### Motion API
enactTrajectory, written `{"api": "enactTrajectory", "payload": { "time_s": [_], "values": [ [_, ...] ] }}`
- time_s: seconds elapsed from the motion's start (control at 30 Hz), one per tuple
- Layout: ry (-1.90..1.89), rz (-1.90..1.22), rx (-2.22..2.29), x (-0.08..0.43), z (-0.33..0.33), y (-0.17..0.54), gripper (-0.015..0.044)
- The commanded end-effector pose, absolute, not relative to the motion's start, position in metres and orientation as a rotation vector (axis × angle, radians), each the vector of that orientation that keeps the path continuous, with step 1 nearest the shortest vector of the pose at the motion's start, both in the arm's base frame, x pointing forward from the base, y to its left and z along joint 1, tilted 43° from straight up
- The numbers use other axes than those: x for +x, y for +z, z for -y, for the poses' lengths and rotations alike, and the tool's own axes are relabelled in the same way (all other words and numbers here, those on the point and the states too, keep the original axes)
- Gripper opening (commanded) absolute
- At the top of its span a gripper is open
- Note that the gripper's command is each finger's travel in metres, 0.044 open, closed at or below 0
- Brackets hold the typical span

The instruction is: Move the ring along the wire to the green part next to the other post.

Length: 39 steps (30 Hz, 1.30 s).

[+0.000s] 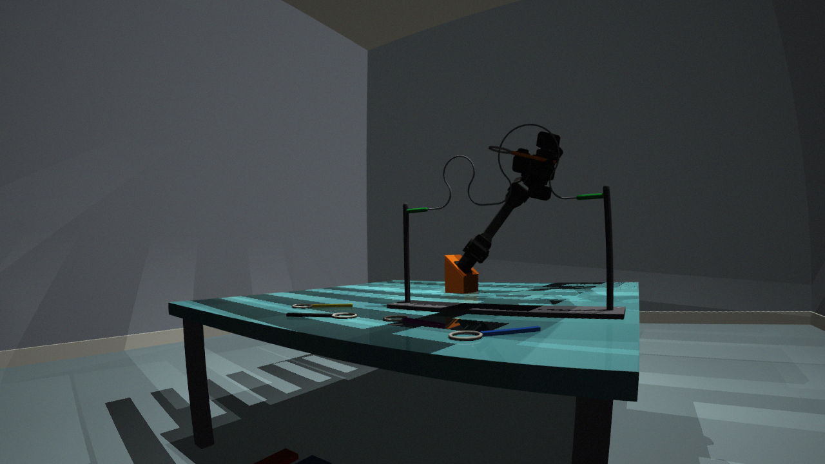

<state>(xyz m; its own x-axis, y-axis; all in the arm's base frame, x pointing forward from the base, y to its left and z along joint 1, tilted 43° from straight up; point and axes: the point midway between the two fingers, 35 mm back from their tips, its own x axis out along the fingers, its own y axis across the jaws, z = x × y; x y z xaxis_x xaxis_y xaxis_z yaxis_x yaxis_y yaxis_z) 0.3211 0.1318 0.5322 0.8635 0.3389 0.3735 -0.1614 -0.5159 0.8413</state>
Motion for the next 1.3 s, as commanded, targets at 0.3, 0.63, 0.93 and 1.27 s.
{"api": "enactTrajectory", "payload": {
  "time_s": [0.3, 0.63, 0.93, 1.27],
  "values": [
    [0.644, -0.1, 2.182, 0.322, -0.128, 0.535, -0.015],
    [0.666, -0.075, 2.305, 0.322, -0.125, 0.539, -0.015],
    [0.686, -0.051, 2.415, 0.322, -0.122, 0.542, -0.015],
    [0.707, -0.023, 2.537, 0.322, -0.118, 0.545, -0.015]
  ]
}}
